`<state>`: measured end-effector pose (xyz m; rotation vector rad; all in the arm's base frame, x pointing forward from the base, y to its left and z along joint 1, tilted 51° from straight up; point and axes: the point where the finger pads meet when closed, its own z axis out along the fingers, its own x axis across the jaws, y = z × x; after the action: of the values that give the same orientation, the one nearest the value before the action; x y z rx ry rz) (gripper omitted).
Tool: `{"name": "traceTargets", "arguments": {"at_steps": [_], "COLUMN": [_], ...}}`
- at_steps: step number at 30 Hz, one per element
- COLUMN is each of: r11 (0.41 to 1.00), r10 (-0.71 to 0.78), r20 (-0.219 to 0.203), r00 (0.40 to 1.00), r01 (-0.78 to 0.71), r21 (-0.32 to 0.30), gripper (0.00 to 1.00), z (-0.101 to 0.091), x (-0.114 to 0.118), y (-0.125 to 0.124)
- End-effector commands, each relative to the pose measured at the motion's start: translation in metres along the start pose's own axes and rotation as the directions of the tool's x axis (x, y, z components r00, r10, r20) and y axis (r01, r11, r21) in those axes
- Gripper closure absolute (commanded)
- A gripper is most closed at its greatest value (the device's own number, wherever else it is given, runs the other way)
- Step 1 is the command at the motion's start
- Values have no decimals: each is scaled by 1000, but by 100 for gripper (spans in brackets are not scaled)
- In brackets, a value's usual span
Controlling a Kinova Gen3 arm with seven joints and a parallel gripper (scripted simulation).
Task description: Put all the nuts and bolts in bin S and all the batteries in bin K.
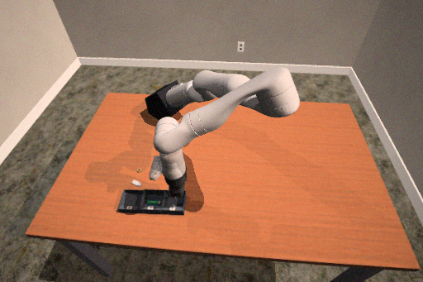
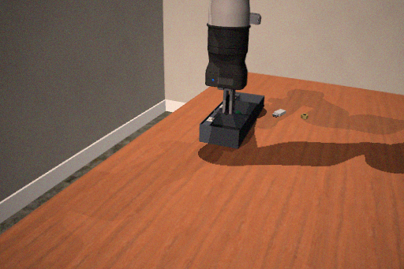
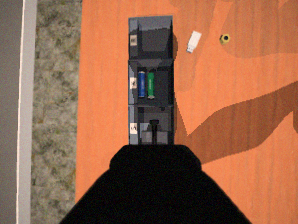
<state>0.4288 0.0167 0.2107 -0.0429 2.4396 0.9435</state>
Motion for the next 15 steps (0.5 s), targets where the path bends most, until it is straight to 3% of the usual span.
{"name": "traceTargets", "arguments": {"at_steps": [1,15], "r11": [1000,1000], "r10": [1,1], "r20": [-3,-3], "r00": [1000,1000], "r01": [-1,-1], "r21": [-1,-1], "gripper": [100,100], "z": [3,31], "x": [1,1], "y": [0,0]}}
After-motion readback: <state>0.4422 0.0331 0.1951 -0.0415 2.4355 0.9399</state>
